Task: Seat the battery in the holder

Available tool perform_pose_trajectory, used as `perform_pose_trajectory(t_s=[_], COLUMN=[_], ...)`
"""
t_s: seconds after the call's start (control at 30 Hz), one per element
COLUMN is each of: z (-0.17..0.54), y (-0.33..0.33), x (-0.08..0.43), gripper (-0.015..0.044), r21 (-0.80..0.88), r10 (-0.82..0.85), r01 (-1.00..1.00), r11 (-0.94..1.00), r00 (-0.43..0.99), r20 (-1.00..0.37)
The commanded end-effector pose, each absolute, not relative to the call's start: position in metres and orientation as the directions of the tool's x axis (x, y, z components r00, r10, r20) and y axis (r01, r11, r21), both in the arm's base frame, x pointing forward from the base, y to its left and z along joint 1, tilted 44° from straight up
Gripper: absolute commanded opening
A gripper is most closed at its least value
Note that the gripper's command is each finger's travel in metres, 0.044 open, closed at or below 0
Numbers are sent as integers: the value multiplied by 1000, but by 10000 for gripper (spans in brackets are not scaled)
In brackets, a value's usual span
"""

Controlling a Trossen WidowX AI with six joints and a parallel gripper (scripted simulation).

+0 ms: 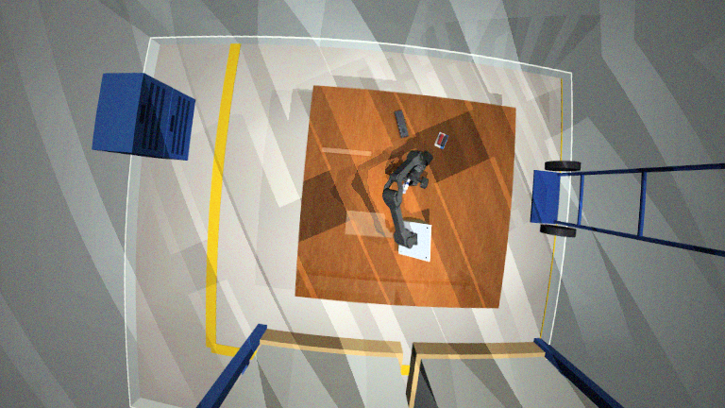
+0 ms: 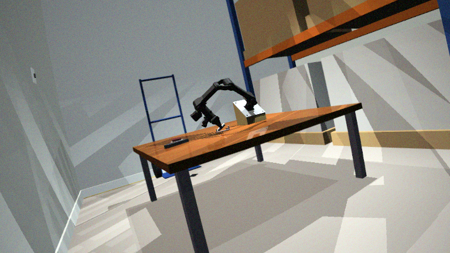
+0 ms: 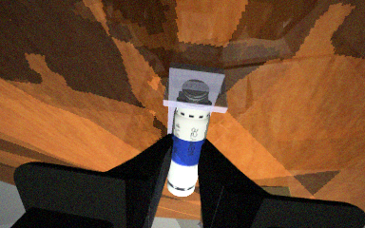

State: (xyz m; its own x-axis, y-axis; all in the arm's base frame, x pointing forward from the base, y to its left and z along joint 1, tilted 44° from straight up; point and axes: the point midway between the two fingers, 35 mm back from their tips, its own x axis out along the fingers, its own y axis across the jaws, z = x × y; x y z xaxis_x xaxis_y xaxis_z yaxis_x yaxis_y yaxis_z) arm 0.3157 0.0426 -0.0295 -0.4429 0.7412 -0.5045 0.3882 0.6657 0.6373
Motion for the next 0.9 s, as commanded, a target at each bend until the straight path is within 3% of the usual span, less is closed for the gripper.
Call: perform_pose_trajectory(t_s=[0.0,0.87], z=[-31,-35], y=[43,46], x=[318,315], gripper=[64,64], r21=[637,617], r10=[738,723], r01=[379,376], r11=[671,691], r00=[-426,-341], r20=[-524,-601])
